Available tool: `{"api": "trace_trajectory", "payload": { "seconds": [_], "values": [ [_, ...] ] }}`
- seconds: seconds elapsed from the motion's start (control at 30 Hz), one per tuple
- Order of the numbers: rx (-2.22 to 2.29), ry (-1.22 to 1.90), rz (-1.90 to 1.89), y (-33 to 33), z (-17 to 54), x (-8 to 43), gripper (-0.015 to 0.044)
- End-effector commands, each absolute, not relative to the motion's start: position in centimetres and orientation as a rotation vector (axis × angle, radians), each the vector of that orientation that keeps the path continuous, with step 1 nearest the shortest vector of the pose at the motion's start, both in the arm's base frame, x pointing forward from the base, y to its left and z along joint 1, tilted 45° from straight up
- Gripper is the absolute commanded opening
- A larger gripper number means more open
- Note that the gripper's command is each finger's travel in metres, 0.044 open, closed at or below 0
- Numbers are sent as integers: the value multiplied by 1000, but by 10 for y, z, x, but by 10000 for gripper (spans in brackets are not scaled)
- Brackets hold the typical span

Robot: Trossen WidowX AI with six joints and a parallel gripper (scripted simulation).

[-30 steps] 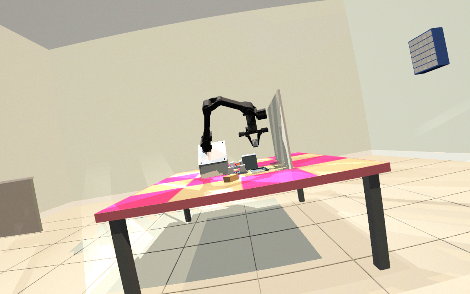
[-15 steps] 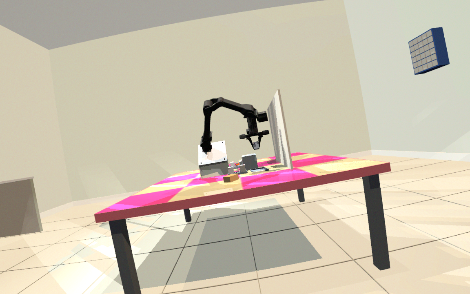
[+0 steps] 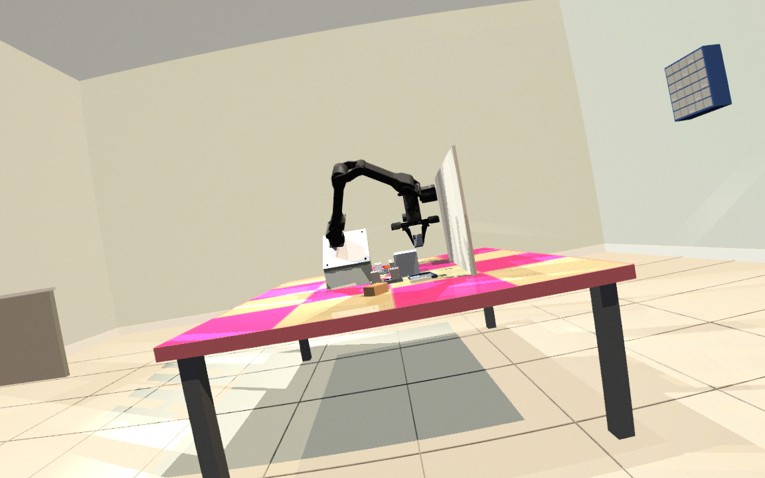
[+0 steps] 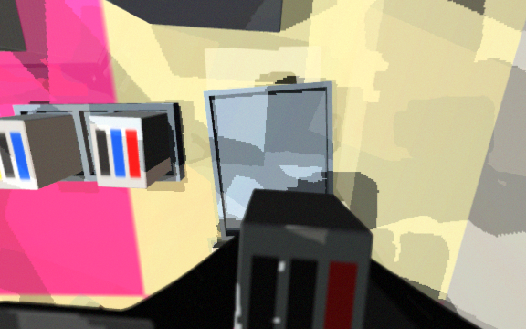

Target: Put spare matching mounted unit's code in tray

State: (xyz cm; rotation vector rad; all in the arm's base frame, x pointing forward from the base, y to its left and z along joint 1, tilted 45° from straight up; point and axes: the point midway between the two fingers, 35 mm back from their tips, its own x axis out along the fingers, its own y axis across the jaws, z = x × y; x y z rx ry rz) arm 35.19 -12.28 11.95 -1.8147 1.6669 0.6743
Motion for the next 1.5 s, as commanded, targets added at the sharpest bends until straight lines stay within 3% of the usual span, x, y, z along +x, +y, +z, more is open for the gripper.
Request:
{"api": "trace_trajectory", "payload": {
  "seconds": [0.0,1.47],
  "values": [
    [-1815,1668,690,-125,113,351,0],
    [-1816,1668,689,-158,80,356,0]
  ]
}}
